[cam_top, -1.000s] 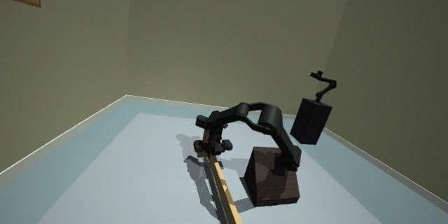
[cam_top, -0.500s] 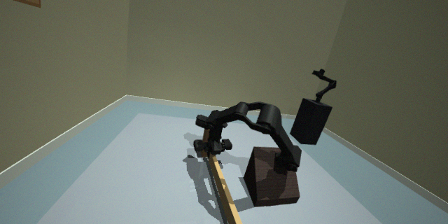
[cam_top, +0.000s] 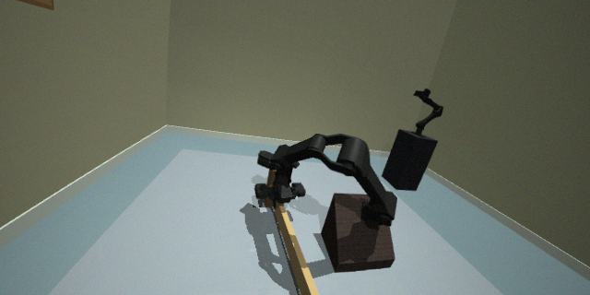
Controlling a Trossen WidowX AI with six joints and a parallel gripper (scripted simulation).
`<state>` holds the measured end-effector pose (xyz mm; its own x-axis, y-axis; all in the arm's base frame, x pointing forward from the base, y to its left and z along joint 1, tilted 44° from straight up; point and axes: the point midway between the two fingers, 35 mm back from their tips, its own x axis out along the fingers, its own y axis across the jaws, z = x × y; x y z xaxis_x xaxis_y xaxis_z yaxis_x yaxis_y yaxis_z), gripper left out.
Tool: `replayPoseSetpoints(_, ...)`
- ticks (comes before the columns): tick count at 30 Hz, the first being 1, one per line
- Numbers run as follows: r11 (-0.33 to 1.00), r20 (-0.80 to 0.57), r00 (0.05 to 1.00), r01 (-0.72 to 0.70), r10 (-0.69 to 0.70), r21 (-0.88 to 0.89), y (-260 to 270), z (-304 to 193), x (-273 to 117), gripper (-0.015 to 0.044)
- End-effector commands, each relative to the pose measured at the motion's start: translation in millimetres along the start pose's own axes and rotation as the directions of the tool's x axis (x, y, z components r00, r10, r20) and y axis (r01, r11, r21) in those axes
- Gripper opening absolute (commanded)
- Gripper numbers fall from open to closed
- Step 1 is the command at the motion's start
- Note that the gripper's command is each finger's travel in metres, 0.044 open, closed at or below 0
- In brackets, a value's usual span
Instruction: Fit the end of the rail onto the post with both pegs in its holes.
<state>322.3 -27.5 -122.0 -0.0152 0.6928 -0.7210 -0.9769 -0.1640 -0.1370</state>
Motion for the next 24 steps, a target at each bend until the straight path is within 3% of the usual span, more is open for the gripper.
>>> replayPoseSetpoints(1, 1.000, 0.000, 1.000, 0.000, 0.000, 0.000, 0.0, 0.0, 0.0, 0.0131)
replayPoseSetpoints(13, 1.000, 0.000, 1.000, 0.000, 0.000, 0.000, 0.0, 0.0, 0.0, 0.0440)
replayPoseSetpoints(19, 1.000, -0.001, 1.000, 0.000, 0.000, 0.000, -0.1, 1.7, -1.8, 0.0440)
replayPoseSetpoints(24, 1.000, -0.003, 1.000, 0.001, -0.001, 0.000, 0.2, 29.8, -30.1, 0.0440)
